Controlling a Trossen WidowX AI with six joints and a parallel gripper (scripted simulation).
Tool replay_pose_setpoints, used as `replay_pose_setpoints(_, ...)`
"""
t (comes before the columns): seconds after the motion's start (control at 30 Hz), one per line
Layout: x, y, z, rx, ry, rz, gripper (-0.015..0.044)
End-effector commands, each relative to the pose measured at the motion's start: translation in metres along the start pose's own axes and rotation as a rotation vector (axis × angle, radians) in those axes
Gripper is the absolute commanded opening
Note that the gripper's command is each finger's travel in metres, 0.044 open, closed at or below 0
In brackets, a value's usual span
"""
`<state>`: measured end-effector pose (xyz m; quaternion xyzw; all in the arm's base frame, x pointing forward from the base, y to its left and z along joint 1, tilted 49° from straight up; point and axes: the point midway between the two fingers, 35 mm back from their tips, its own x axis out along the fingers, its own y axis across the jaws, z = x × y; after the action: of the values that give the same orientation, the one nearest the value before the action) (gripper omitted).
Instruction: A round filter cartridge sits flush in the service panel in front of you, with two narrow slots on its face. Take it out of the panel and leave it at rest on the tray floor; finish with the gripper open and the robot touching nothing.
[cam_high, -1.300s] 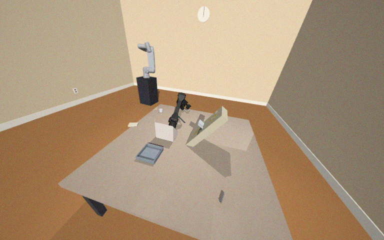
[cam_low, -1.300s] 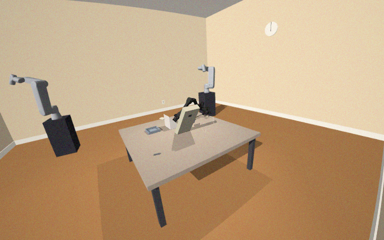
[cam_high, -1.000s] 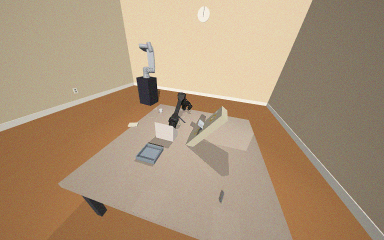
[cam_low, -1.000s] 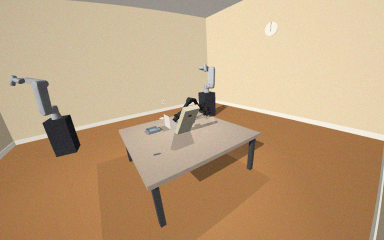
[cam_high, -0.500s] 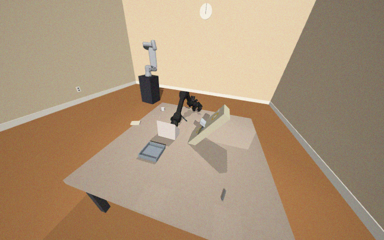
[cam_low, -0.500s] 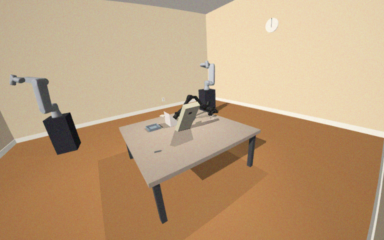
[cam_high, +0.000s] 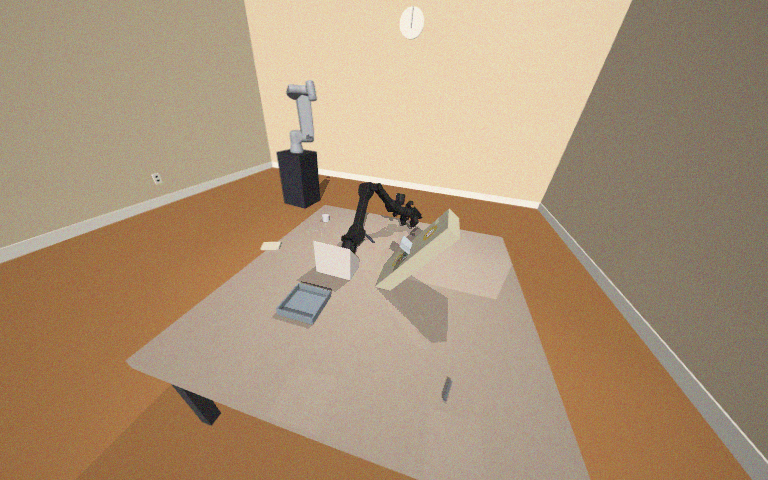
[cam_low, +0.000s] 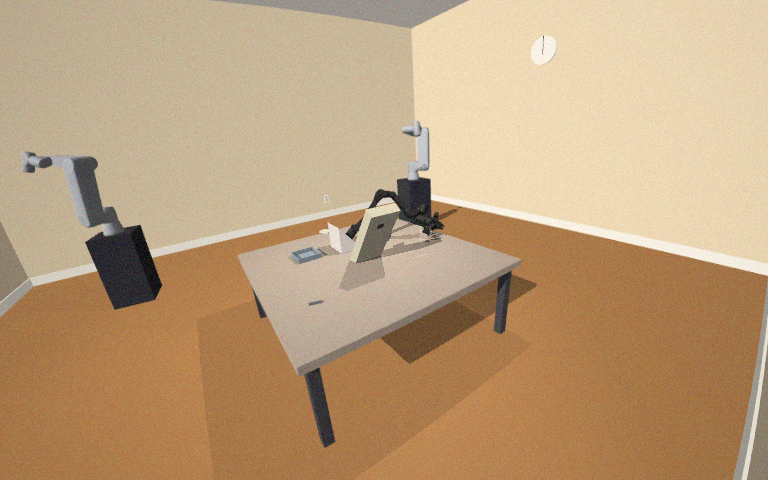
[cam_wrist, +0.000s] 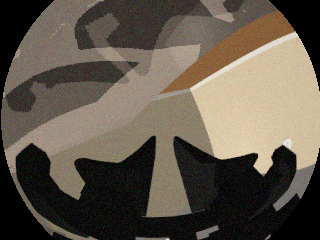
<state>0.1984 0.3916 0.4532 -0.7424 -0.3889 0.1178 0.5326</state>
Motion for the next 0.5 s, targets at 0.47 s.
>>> replay_pose_setpoints(0.47,0.025,0.106,-0.125,0.239,0.126,0.193,0.0101)
